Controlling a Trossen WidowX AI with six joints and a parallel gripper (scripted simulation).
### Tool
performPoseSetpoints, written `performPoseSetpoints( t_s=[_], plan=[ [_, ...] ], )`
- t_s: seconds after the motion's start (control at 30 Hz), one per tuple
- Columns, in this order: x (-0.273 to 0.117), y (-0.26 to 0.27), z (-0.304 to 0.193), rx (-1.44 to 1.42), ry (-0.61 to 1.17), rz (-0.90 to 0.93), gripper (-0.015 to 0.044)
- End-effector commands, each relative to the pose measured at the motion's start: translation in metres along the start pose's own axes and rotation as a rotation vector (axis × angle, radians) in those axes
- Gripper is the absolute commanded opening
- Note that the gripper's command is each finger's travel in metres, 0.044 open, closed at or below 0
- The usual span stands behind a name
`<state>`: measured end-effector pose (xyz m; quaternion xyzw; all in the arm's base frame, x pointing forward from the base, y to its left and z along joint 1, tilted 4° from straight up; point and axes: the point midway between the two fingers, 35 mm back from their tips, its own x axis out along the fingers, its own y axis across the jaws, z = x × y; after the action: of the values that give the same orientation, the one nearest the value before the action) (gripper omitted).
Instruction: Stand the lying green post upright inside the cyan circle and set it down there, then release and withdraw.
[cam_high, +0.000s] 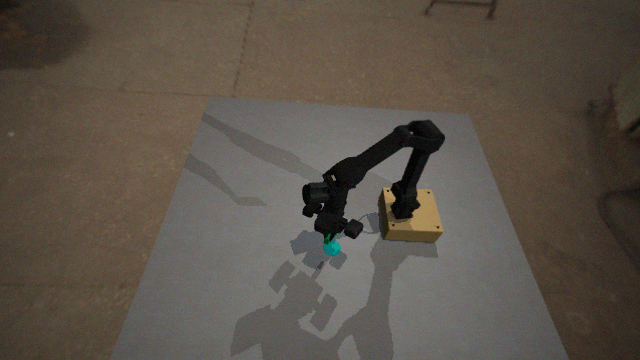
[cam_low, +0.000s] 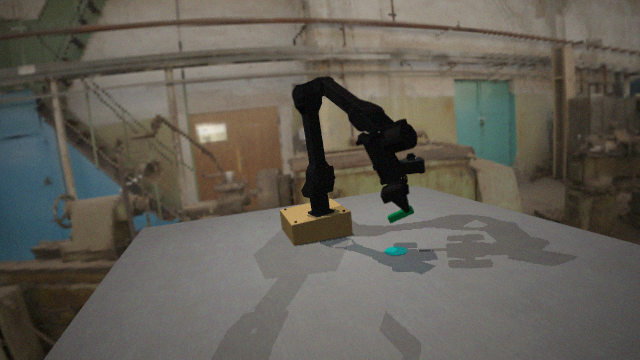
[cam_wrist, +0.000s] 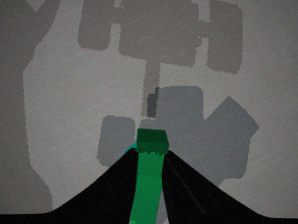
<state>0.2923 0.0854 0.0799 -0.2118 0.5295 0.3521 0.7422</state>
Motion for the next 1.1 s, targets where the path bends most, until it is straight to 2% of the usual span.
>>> performPoseSetpoints(
  t_s=[0.0,1.07],
  plan=[
    [0.002,-0.001,0.0,0.006,-0.036,0.009,0.0023],
    [0.009,-0.012,0.001,0.043,-0.27,0.043,0.0023]
  ],
)
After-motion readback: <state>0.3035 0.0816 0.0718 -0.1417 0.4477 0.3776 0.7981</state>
